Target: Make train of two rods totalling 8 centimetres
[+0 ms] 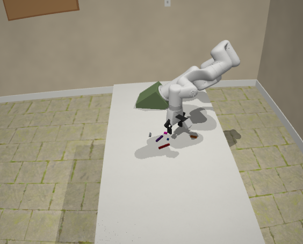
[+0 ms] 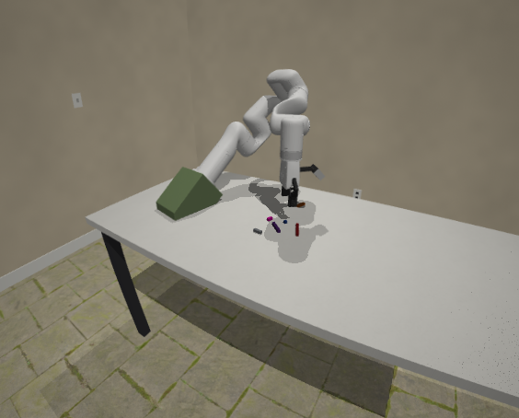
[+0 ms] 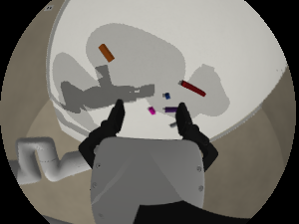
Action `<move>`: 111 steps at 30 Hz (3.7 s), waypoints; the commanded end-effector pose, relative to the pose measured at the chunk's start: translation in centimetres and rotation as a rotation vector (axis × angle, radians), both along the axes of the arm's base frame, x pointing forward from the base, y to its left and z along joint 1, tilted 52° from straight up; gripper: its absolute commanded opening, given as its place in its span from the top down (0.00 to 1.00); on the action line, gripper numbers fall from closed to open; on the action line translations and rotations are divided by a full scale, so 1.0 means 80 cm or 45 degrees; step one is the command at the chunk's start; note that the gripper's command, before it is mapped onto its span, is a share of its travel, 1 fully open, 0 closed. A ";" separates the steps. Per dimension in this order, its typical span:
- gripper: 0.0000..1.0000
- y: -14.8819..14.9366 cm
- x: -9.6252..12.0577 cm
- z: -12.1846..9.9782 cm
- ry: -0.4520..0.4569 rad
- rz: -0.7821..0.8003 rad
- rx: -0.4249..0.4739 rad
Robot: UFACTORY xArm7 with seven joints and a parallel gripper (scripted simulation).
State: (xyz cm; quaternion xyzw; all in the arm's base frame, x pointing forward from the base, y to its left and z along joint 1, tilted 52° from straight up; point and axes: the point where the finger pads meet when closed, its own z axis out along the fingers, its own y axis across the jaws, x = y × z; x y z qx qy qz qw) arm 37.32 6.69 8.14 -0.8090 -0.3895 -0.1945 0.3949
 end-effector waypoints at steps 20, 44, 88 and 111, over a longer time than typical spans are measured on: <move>0.00 0.006 -0.001 0.012 -0.662 0.495 -0.003; 0.00 0.015 -0.004 0.023 -1.392 1.062 -0.017; 0.00 0.018 -0.006 0.028 -1.671 1.280 -0.022; 0.00 0.018 -0.006 0.028 -1.671 1.280 -0.022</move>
